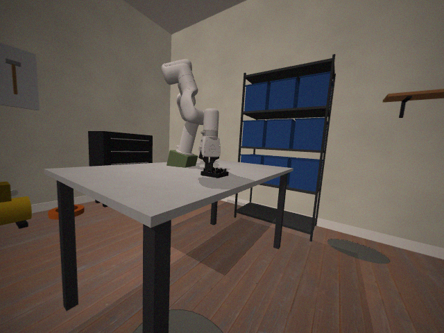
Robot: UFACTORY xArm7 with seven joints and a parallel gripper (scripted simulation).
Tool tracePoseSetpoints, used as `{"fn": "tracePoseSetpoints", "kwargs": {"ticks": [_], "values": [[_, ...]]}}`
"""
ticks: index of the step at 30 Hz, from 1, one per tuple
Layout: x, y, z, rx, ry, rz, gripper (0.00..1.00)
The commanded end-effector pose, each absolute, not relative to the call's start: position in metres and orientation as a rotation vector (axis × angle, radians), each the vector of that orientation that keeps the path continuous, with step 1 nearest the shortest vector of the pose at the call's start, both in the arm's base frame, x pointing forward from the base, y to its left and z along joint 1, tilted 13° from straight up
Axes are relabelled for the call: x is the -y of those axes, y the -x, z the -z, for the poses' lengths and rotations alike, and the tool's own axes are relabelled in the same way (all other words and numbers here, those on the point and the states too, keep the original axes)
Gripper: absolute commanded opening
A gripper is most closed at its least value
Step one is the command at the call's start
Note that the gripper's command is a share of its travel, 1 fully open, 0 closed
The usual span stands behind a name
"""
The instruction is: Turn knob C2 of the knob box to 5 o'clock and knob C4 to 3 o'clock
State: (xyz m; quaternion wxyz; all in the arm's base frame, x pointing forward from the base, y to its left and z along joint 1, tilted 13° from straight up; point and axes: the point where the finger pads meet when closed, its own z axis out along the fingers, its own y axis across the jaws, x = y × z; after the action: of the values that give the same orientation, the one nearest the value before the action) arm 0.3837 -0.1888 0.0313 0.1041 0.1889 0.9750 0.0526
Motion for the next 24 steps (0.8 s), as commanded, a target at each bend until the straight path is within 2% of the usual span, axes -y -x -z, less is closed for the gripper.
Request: {"fn": "tracePoseSetpoints", "kwargs": {"ticks": [1,24], "values": [[0.1894,-0.3845,-0.0321,-2.847,-0.692,-0.164,0.08],[0.1894,-0.3845,-0.0321,-2.578,-1.462,-0.244,0.08]]}}
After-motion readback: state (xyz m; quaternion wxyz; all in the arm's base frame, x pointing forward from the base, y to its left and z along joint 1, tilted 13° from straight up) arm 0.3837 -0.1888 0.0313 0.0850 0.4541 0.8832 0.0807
